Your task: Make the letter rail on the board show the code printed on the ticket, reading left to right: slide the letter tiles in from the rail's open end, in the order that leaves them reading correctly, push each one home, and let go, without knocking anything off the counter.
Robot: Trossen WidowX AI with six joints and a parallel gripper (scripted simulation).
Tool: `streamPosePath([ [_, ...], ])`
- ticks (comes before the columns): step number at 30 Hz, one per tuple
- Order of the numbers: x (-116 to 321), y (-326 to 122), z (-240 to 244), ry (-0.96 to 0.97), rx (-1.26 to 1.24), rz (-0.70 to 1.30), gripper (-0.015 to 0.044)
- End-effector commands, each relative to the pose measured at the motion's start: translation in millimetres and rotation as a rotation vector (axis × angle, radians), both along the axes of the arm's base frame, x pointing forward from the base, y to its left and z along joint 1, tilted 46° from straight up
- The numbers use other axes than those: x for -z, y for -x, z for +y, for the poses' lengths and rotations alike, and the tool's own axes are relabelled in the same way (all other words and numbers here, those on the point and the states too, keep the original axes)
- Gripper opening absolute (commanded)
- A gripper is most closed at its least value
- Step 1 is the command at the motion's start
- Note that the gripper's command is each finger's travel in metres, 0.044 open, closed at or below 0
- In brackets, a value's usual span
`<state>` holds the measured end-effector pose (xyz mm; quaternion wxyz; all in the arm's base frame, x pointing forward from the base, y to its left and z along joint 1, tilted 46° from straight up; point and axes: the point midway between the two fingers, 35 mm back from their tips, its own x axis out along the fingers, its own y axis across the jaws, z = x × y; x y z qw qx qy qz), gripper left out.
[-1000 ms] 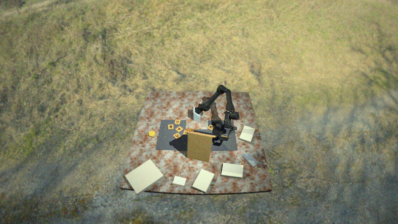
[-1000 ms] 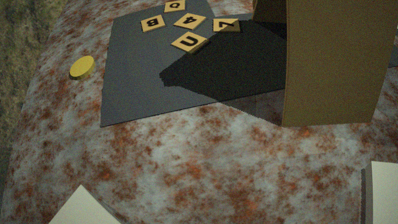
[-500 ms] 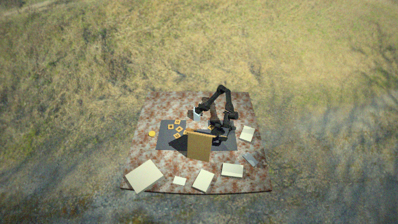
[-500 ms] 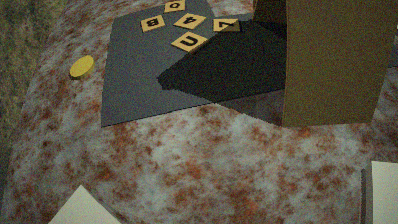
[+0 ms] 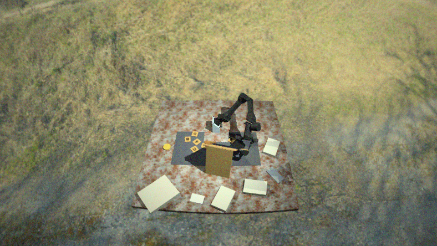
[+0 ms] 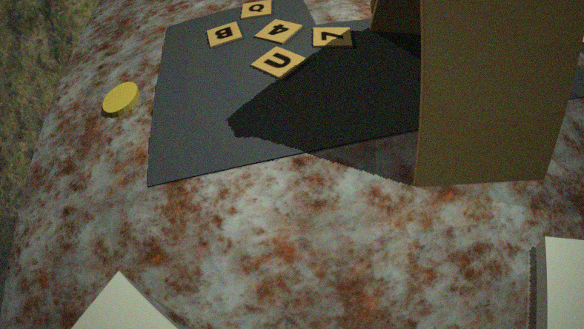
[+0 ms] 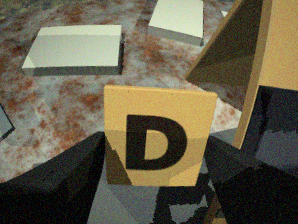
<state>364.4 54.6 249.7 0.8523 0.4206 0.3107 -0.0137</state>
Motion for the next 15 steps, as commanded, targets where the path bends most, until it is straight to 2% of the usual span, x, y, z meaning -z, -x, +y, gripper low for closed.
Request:
streamPosePath([
  [1,2.6,0.9,-1.2,0.002,-0.003,0.001,0.0],
  [15,7.7,2.8,-5.7,0.002,-0.003,0.001,0.0],
])
